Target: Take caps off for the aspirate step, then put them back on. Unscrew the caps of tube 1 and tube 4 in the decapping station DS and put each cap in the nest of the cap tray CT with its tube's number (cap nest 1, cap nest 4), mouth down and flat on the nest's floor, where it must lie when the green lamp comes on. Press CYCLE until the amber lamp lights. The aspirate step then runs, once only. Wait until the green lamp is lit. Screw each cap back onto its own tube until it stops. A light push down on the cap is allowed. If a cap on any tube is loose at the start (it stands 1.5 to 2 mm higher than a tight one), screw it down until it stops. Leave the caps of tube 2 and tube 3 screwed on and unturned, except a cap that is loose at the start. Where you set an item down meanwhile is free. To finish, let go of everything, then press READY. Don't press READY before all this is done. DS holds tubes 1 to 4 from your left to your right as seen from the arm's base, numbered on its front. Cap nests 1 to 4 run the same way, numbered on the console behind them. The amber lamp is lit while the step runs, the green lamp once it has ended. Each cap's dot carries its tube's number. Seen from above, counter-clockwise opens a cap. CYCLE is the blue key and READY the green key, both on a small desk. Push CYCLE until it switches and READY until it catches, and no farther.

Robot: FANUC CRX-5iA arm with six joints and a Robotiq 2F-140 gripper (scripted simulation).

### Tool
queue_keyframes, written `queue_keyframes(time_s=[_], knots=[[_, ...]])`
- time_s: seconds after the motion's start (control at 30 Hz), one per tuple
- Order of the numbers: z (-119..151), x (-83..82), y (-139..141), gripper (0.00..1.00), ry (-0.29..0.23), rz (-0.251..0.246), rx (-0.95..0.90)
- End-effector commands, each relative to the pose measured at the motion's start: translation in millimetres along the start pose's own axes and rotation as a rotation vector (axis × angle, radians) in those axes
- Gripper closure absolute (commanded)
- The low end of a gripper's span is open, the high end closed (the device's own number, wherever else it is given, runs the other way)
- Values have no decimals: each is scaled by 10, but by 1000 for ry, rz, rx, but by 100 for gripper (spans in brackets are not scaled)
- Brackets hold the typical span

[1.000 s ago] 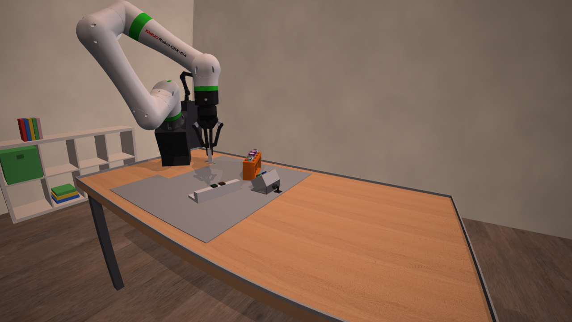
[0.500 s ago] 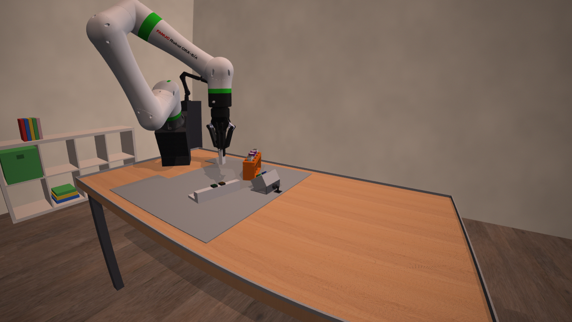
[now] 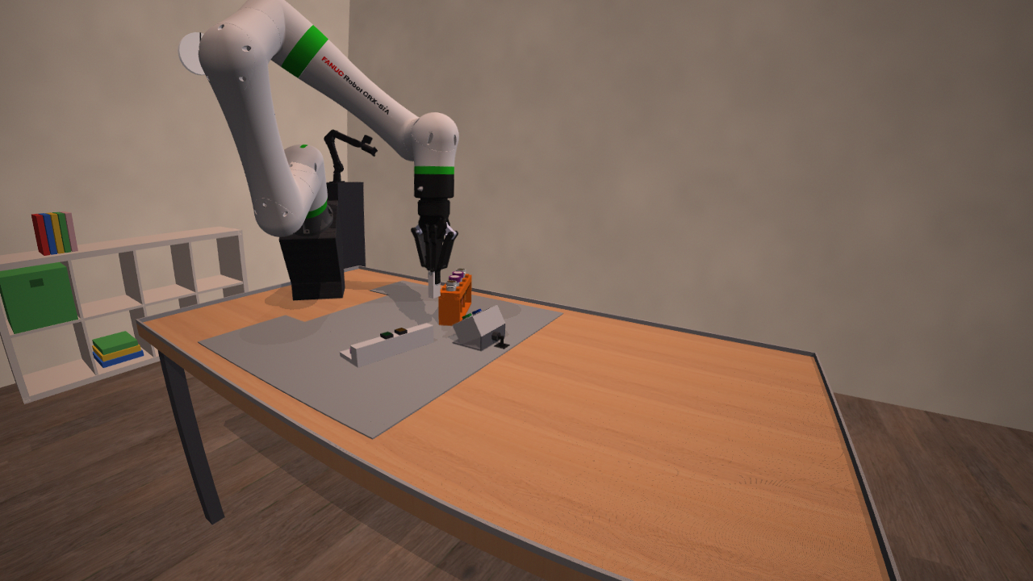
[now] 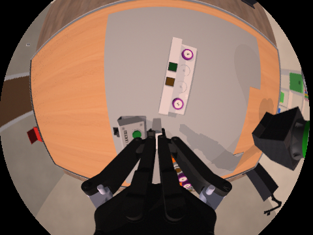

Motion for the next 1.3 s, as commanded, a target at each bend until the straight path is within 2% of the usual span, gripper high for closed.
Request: queue_keyframes(time_s=[0.0, 0.37, 0.53, 0.73, 0.93, 1.27], knots=[[222, 55, -80, 100, 5, -1, 2], [933, 186, -282, 100, 5, -1, 2], [1091, 215, -327, 100, 5, -1, 2], [1110, 219, -332, 100, 5, -1, 2], [1109, 399, -333, 100, 5, -1, 2], [1109, 399, -333, 100, 5, -1, 2]])
Point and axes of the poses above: the point where the finger pads meet when closed, its own x axis out along the fingers, its own y axis across the jaws, z = x × y, the point moved 4 cm from there along -x, back along the fingers, and after that the axes turned 13 degrees about x, right-handed, at the moved point
